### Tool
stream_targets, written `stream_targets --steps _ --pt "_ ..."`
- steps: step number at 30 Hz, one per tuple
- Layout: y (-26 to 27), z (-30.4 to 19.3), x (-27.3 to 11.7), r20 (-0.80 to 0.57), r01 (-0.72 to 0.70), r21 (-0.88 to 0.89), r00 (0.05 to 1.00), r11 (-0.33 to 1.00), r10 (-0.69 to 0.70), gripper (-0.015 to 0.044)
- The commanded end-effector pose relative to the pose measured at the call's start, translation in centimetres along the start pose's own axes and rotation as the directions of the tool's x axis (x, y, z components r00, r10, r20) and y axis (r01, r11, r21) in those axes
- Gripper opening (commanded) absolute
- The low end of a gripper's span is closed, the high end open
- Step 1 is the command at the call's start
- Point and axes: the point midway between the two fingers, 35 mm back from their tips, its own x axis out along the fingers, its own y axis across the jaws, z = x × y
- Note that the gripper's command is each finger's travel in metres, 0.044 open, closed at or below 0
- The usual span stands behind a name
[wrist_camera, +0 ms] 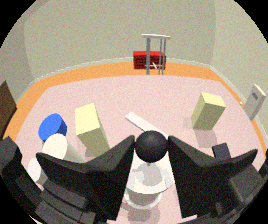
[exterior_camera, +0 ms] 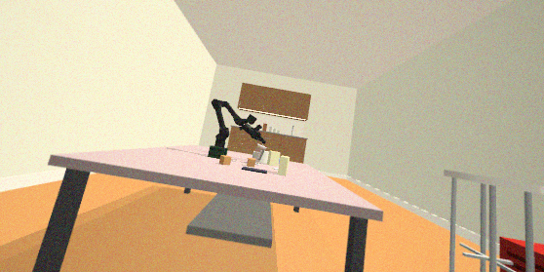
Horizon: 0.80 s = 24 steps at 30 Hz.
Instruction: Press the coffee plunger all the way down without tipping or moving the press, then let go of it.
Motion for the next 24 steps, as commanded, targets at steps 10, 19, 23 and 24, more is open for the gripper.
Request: stream_targets --steps 10,19,23,24 --pt "0.0 -0.38 0.42 -0.023 0.0 0.008 1.0 1.0 0.0 0.0121" --pt "-0.01 0.04 0.36 -0.008 0.0 0.001 1.0 1.0 0.0 0.0121" --pt "-0.01 0.04 0.36 -0.008 0.0 0.001 1.0 1.0 0.0 0.0121" --pt "-0.01 0.04 0.36 -0.008 0.0 0.001 1.0 1.0 0.0 0.0121"
